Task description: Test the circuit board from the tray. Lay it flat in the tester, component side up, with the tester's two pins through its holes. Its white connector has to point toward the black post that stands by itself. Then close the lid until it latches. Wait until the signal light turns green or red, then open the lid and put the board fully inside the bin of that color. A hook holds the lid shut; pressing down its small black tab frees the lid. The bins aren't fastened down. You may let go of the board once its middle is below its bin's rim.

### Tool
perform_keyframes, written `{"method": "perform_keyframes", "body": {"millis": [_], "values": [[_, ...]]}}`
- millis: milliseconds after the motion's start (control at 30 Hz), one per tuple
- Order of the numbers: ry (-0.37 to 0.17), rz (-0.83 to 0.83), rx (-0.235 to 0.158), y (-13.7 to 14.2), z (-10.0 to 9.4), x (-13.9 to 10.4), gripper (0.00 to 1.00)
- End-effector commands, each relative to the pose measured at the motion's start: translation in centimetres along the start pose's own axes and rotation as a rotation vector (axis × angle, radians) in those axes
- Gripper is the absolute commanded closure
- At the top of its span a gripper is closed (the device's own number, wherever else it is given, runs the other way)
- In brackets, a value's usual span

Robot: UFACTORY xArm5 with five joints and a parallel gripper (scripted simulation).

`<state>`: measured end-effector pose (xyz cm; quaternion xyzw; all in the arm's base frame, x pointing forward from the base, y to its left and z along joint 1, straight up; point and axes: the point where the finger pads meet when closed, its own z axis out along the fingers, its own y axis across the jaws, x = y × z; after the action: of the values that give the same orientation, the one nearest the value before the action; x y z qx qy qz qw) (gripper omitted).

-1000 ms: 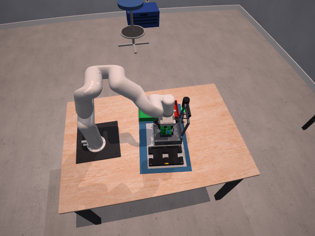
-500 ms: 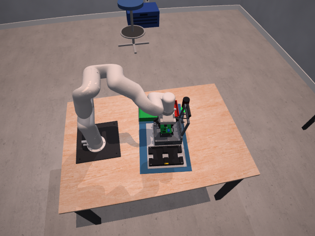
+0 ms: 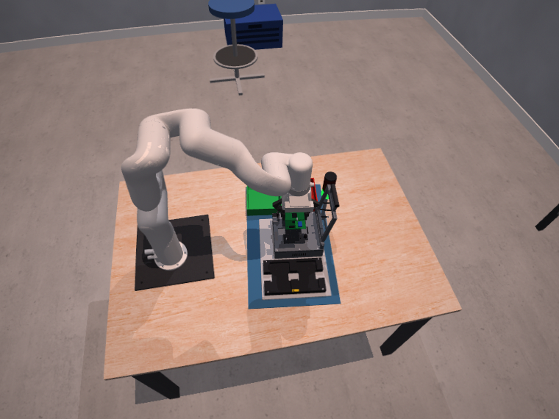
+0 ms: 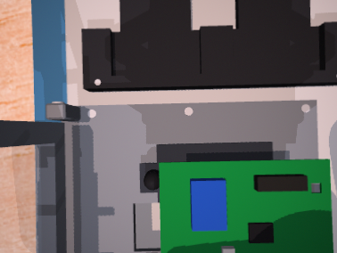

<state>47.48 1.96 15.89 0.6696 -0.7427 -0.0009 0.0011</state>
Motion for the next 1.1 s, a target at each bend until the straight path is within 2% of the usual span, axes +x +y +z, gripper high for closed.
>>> {"method": "perform_keyframes", "body": {"millis": [0,633,900,1067], "values": [[-0.001,0.000,0.004,-0.1,-1.5,0.0,0.21],[-0.001,0.000,0.004,0.0,-1.7,-0.3,0.21],[-0.001,0.000,0.004,0.8,-1.2,-1.7,0.21],[-0.001,0.000,0.003,2.0,-0.5,-3.9,0.21]]}}
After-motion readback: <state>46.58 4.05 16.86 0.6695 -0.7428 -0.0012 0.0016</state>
